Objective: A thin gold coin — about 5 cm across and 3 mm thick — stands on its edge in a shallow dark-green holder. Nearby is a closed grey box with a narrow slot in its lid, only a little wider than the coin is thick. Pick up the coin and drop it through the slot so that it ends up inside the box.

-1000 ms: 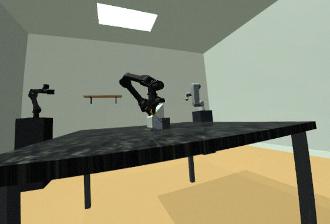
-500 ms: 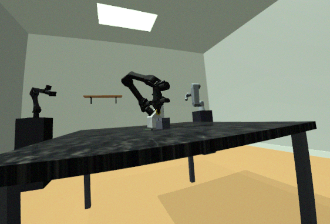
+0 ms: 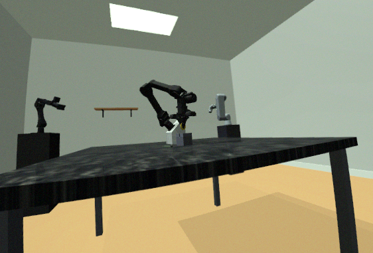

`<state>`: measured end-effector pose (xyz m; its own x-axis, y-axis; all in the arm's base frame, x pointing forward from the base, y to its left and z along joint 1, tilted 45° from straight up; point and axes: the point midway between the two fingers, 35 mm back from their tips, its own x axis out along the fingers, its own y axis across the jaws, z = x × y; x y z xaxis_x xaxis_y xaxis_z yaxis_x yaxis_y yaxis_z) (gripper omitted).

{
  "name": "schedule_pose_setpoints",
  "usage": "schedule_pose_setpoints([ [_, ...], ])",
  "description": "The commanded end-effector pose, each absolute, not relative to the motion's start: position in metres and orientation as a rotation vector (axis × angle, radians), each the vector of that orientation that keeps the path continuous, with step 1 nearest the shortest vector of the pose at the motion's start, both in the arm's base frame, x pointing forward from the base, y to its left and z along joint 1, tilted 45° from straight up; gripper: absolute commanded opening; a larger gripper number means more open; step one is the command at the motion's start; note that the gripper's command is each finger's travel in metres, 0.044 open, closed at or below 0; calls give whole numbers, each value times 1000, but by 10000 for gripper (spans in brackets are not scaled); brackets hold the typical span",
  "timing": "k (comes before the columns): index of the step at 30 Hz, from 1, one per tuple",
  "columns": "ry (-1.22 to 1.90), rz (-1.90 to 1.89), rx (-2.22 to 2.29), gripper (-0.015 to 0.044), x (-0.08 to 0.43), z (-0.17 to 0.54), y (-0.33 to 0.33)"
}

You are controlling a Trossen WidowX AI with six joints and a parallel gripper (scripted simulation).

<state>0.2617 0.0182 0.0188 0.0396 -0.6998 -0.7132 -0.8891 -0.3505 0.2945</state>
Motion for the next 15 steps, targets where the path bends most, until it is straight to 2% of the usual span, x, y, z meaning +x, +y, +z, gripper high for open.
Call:
schedule_pose_setpoints([
  [1,1635,1201,-2082,0,262,19,18],
  [15,1635,1200,-2083,0,261,18,19],
])
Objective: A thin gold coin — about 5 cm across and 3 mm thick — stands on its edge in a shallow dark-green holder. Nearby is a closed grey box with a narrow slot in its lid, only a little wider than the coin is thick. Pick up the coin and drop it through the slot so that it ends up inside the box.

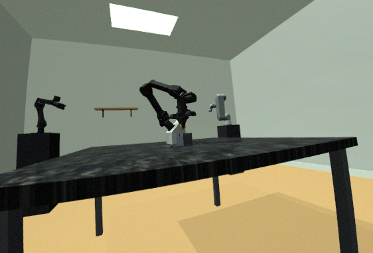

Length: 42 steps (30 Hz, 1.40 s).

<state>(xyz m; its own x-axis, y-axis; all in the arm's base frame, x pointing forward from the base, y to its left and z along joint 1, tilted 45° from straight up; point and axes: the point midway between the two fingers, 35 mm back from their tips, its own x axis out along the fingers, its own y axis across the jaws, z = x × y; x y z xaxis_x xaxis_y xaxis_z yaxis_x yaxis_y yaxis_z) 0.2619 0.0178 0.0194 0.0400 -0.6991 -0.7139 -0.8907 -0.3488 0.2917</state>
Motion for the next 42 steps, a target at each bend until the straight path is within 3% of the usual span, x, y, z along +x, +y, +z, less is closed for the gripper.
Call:
schedule_pose_setpoints([
  [1,1635,1199,-2082,0,260,17,19],
  [42,1638,1197,-2088,0,261,7,11],
])
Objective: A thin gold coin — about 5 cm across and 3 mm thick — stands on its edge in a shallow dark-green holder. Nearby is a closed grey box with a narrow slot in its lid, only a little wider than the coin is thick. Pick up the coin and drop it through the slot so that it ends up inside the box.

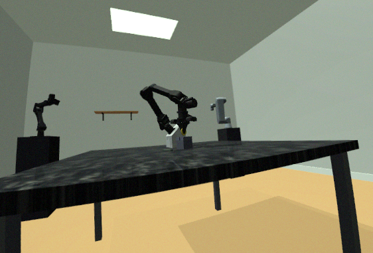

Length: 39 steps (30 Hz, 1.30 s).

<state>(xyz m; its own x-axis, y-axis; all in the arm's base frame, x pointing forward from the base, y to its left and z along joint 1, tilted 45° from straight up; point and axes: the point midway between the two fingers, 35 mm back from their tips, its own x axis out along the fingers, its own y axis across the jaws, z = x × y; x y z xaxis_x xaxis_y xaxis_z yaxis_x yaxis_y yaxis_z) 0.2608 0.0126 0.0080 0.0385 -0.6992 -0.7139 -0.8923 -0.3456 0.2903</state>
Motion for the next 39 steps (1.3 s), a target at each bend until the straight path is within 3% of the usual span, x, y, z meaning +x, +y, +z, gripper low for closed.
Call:
schedule_pose_setpoints([
  [1,1638,1197,-2088,0,261,7,11],
  [11,1638,1197,-2088,0,261,3,7],
  [17,1638,1197,-2080,157,261,4,9],
  [26,1638,1197,-2080,161,261,4,9],
  [36,1637,1199,-2081,423,260,23,27],
  [39,1643,1200,-2087,440,256,44,47],
])
